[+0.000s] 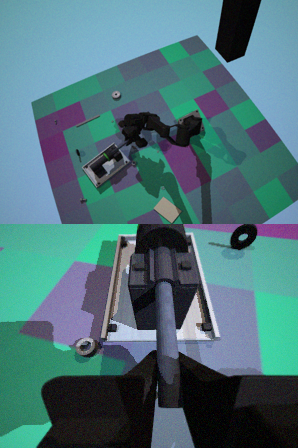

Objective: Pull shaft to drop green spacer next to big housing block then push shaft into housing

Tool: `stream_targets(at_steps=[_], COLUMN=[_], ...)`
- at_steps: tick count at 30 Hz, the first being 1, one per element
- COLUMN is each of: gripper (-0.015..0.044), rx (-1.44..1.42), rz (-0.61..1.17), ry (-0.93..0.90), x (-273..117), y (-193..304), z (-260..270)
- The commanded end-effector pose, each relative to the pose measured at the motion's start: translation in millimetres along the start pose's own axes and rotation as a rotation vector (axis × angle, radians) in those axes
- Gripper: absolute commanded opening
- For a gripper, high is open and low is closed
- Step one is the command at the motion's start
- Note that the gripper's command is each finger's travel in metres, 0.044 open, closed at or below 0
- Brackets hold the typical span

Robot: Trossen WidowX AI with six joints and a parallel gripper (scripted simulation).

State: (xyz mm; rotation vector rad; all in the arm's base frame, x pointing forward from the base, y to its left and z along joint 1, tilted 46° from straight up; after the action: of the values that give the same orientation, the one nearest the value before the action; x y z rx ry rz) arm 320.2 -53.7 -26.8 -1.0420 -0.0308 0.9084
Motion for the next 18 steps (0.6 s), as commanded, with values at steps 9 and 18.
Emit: stream_targets(at_steps=[9, 18], gripper=[0.0, 0.0], rx=[0.001, 0.001], rz=[-0.001, -0.001], ry=[-0.003, -0.003], x=[-2.1, -2.8], y=[1.7, 2.5], z=[0.9, 1.1])
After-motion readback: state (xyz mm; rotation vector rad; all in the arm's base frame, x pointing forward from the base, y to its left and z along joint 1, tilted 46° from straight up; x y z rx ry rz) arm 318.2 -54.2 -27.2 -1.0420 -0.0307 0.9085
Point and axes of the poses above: the point midway between the two fingers, 35 mm back from their tips, its own x axis out along the fingers, its own z axis across the jaws, y = z × x, the point moved 4 cm from there along -x, back along the fingers, and after that the axes turned 13 degrees about -x, right-handed, at the moved point
